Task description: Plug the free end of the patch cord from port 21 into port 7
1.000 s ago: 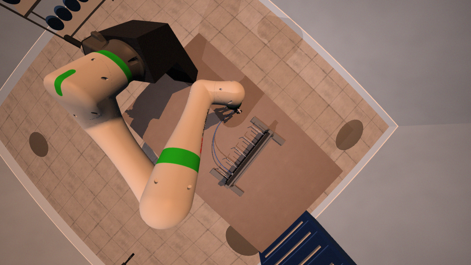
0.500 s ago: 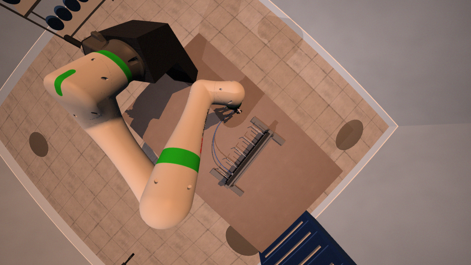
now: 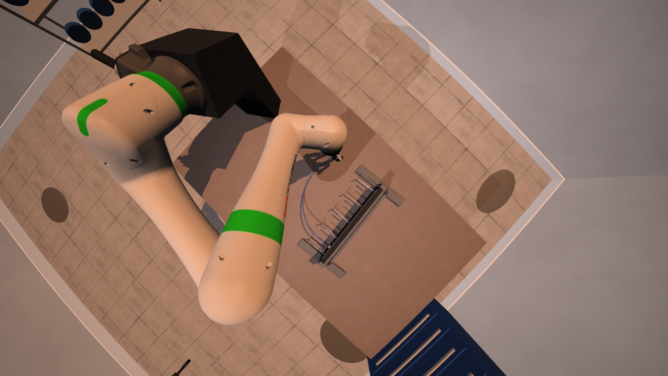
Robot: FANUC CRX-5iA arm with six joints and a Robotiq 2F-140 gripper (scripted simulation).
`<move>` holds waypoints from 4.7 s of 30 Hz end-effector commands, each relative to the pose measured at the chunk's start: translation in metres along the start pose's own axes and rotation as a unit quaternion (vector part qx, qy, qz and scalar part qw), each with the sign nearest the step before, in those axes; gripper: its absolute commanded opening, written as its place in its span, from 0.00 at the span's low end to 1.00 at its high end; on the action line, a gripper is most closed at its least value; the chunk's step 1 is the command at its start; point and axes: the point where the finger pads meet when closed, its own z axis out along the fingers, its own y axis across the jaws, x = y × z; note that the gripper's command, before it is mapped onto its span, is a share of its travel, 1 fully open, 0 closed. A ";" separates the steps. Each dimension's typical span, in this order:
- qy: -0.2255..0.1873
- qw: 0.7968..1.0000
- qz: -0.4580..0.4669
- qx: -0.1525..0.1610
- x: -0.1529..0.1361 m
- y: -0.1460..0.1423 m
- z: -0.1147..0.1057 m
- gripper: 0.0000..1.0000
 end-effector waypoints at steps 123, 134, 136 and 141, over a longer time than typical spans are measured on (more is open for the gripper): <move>0.000 1.000 0.000 0.000 0.000 0.000 0.010 0.00; 0.000 1.000 0.000 0.000 0.000 0.000 0.010 0.00; 0.000 1.000 0.000 0.000 0.000 0.000 0.010 0.00; 0.000 1.000 0.000 0.000 0.000 0.000 0.010 0.00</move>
